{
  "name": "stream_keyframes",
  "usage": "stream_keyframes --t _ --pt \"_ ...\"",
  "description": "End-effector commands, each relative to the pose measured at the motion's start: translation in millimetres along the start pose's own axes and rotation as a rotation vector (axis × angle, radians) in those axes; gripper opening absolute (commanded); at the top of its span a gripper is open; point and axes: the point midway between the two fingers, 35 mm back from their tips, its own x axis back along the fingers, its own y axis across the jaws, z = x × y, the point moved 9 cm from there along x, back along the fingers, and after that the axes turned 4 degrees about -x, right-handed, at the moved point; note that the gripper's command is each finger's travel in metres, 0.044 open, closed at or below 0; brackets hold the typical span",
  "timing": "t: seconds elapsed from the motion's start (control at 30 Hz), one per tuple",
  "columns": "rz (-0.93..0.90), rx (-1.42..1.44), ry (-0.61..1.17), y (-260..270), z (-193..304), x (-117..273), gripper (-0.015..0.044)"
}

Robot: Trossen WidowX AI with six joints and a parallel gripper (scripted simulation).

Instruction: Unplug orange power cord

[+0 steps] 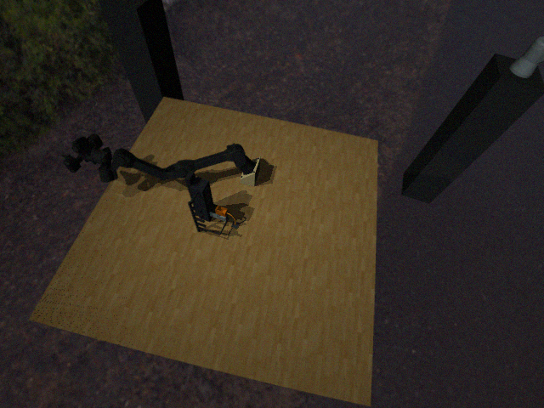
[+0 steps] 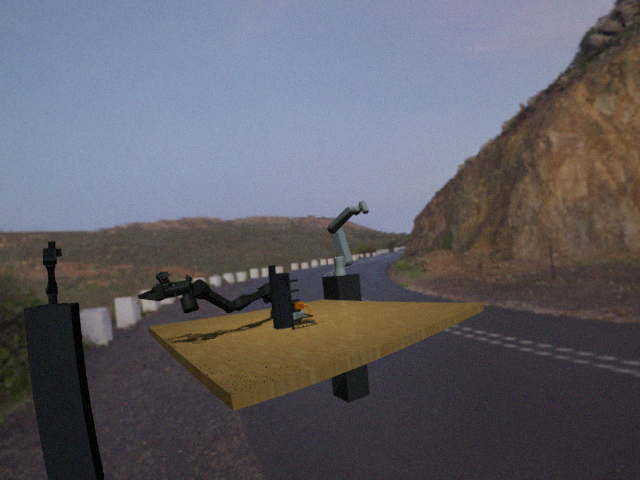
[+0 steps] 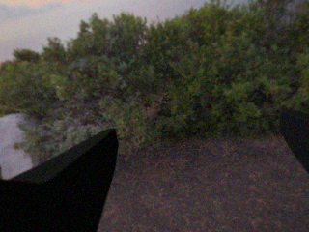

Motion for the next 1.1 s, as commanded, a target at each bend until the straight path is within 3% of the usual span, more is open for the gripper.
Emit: stream_keyframes --t 0.0,0.27,0.63,1.07 --pt "0.001 0.001 -0.003 -0.7 -0.8 -0.2 0.0374" --pt "0.048 0.094 -0.161 -40.4 -47.1 -8.0 0.0164" --pt "0.221 0.339 -0.504 -112.2 -155.2 10.5 0.016" --pt "0.564 0.622 -0.942 -174.3 -281.2 103.2 0.016"
